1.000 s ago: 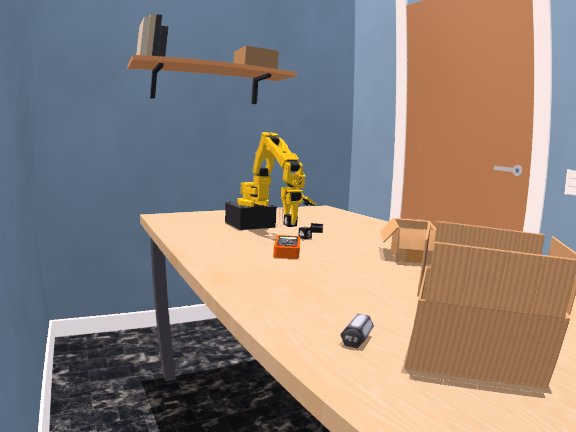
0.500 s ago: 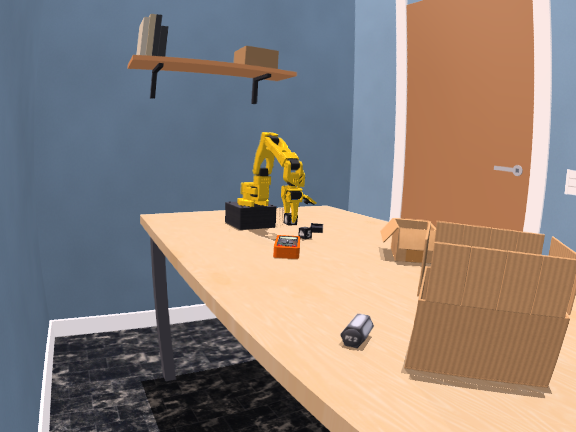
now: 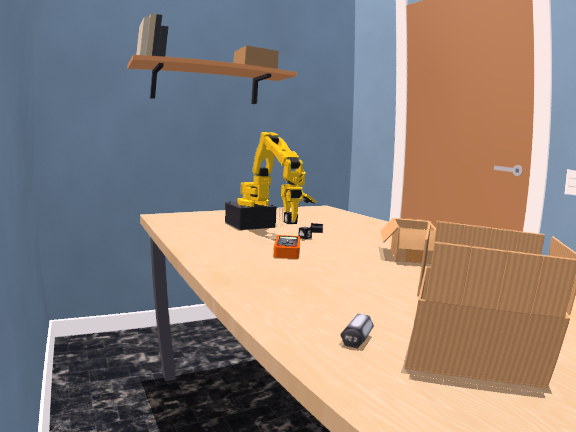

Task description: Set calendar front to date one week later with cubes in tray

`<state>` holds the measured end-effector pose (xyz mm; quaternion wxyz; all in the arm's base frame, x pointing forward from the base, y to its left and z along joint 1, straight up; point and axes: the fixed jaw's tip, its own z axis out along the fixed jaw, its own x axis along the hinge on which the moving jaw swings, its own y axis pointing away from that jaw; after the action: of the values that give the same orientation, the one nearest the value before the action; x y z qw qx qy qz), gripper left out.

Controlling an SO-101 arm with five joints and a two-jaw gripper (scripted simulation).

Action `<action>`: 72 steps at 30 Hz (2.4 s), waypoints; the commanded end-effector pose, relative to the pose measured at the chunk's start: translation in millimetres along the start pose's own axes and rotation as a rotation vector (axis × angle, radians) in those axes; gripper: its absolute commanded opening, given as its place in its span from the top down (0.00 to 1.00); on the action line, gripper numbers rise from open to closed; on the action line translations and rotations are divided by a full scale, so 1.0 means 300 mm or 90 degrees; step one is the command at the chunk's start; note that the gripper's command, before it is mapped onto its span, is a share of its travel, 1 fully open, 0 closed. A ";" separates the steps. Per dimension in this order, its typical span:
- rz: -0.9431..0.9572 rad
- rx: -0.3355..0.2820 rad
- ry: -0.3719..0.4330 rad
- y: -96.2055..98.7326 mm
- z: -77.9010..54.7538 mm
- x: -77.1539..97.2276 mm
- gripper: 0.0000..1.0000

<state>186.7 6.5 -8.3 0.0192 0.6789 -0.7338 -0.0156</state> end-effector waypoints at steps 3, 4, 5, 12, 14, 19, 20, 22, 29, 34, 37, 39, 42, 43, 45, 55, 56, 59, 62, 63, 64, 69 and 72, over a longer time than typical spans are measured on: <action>0.000 0.046 -0.006 -0.036 -0.052 0.000 1.00; 0.000 0.046 -0.006 -0.036 -0.052 0.000 1.00; 0.000 0.046 -0.006 -0.036 -0.052 0.000 1.00; 0.000 0.046 -0.006 -0.036 -0.052 0.000 1.00; 0.000 0.046 -0.006 -0.036 -0.052 0.000 1.00; 0.000 0.046 -0.006 -0.036 -0.052 -0.001 1.00; -0.002 0.046 -0.006 -0.036 -0.052 -0.002 1.00; -0.007 0.046 -0.006 -0.035 -0.052 -0.007 1.00; -0.074 0.046 -0.005 -0.023 -0.052 -0.076 1.00; -0.128 0.046 -0.004 -0.009 -0.051 -0.130 1.00; -0.193 0.046 -0.003 0.015 -0.051 -0.193 1.00; -0.241 0.046 -0.003 0.037 -0.050 -0.238 1.00; -0.317 0.045 -0.002 0.077 -0.048 -0.306 1.00; -0.342 0.045 -0.001 0.093 -0.048 -0.327 1.00; -0.391 0.045 -0.001 0.125 -0.046 -0.367 1.00; -0.549 0.044 0.002 0.247 -0.041 -0.475 1.00; -0.562 0.044 0.002 0.258 -0.040 -0.482 1.00; -0.590 0.044 0.002 0.283 -0.039 -0.498 1.00; -0.605 0.043 0.003 0.296 -0.039 -0.506 1.00; -0.607 0.043 0.003 0.298 -0.039 -0.507 1.00; -0.608 0.043 0.003 0.299 -0.039 -0.507 1.00; -0.608 0.043 0.003 0.299 -0.039 -0.507 1.00; -0.608 0.043 0.003 0.299 -0.038 -0.507 1.00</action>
<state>110.1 161.7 3.4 -0.0042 0.9389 -0.3441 0.0018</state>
